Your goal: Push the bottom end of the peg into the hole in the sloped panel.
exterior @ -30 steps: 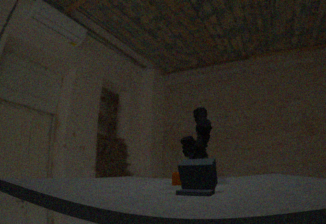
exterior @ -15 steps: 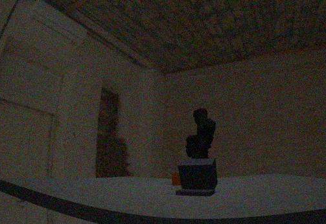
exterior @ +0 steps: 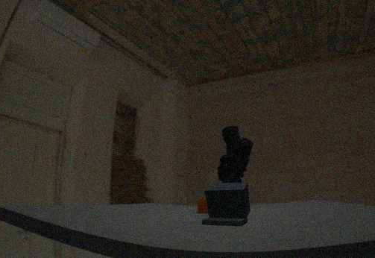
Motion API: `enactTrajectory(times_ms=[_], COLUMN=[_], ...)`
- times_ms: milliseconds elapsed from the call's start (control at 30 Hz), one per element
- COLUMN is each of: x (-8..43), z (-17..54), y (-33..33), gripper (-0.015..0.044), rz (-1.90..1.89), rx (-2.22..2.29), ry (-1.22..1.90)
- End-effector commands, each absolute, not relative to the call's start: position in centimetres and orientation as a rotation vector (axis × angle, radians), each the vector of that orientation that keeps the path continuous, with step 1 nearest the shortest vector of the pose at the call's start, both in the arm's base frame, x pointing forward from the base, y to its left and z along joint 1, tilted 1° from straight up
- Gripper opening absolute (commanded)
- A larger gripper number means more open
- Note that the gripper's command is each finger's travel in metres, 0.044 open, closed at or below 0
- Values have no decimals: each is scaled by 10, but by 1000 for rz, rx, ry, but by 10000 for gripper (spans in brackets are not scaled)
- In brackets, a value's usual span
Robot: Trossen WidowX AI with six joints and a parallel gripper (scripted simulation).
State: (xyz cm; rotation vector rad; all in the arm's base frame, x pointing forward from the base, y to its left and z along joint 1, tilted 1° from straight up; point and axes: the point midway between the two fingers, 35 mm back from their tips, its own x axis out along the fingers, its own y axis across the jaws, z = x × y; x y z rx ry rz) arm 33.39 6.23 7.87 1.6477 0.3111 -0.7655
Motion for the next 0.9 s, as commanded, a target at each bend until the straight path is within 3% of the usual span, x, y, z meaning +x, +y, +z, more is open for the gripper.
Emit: enactTrajectory(times_ms=[0,867], x=[332,319], z=[80,89], y=[66,94], gripper=[0,0], rz=[-738,-555], rx=[1637,1599], ry=[304,277])
